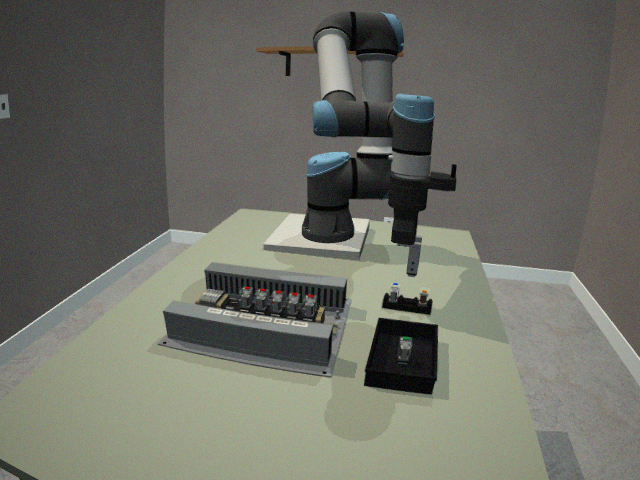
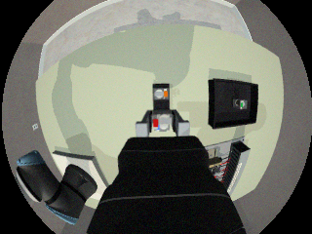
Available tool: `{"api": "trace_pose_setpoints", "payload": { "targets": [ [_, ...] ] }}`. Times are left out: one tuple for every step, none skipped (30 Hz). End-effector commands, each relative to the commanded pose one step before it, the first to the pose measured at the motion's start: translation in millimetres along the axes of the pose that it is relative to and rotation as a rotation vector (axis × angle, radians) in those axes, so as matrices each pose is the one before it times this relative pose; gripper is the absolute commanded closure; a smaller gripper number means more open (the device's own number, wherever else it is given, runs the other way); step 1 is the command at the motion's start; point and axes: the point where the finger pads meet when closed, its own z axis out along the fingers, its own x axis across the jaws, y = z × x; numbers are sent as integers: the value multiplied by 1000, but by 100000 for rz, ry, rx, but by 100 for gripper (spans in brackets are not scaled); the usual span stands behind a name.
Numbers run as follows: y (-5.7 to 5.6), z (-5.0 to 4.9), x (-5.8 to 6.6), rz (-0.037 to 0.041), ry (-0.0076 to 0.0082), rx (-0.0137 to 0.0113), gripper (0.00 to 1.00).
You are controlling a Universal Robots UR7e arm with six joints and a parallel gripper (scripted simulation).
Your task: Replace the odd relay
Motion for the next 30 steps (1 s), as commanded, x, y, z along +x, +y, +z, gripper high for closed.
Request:
{"api": "trace_pose_setpoints", "payload": {
  "targets": [
    [-116,-17470,688,0,258,95,100],
    [0,0,0,0,0,0,100],
    [0,0,0,0,0,0,100],
    [0,0,0,0,0,0,100],
    [0,0,0,0,0,0,100],
    [0,0,0,0,0,0,100],
    [0,0,0,0,0,0,100],
    [0,0,0,0,0,0,100],
    [0,0,0,0,0,0,100],
    [0,0,0,0,0,0,100],
    [0,0,0,0,0,0,100],
    [-58,-462,102,-2,62,23,100],
    [24,-843,-39,1,-16,-6,100],
    [24,-843,-39,1,-16,-6,100],
    [24,-843,-39,1,-16,-6,100],
    [25,-843,-39,1,-16,-6,100],
    [0,0,0,0,0,0,100],
    [0,0,0,0,0,0,100],
    [0,0,0,0,0,0,100],
    [0,0,0,0,0,0,100],
    [0,0,0,0,0,0,100],
    [0,0,0,0,0,0,100],
    [0,0,0,0,0,0,100],
    [0,0,0,0,0,0,100],
    [0,0,0,0,0,0,100],
    [0,0,0,0,0,0,100],
    [0,0,0,0,0,0,100],
    [0,0,0,0,0,0,100],
    [-13,838,24,0,8,3,100],
    [-4,792,7,0,-2,-1,100]
  ]
}}
